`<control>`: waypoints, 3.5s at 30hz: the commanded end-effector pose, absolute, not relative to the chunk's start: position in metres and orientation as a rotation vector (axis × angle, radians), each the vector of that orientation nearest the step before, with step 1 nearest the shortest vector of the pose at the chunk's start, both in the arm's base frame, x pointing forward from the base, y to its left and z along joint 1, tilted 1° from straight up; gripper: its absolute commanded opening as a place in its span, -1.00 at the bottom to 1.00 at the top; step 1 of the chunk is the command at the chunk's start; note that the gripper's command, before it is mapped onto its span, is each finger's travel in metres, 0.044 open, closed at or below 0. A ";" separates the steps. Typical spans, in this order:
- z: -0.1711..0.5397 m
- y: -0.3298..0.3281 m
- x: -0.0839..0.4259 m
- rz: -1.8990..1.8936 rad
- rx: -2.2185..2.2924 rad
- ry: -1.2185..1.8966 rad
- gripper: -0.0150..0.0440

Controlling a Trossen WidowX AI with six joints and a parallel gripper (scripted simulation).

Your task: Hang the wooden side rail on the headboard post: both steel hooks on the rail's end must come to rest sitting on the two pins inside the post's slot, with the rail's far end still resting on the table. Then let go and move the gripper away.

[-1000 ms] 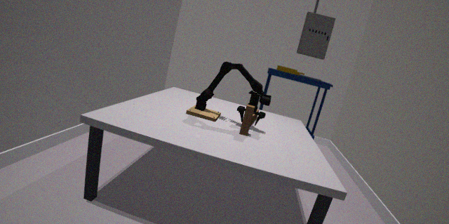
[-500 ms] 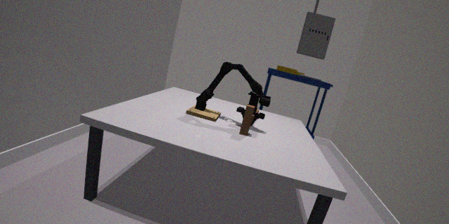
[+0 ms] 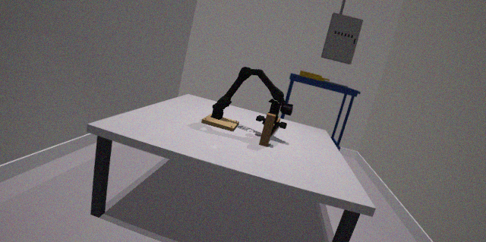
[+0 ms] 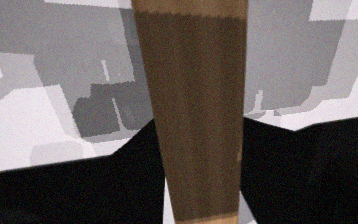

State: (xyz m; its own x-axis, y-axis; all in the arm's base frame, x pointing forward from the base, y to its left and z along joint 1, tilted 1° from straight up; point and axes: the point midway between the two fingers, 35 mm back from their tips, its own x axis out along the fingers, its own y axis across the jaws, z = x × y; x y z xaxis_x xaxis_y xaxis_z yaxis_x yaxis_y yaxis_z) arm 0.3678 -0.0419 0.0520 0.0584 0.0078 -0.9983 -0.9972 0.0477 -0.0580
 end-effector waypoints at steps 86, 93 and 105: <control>0.062 -0.043 0.359 1.240 -1.299 1.114 -0.49; 0.063 -0.043 0.359 1.240 -1.299 1.114 -0.49; 0.065 -0.043 0.359 1.240 -1.299 1.114 -0.49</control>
State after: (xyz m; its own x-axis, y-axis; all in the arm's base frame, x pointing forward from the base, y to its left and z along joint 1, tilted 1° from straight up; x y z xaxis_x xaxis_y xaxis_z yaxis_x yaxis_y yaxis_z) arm 0.3582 -0.0427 0.0608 0.0493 0.0109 -0.9987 -0.9952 -0.0841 -0.0501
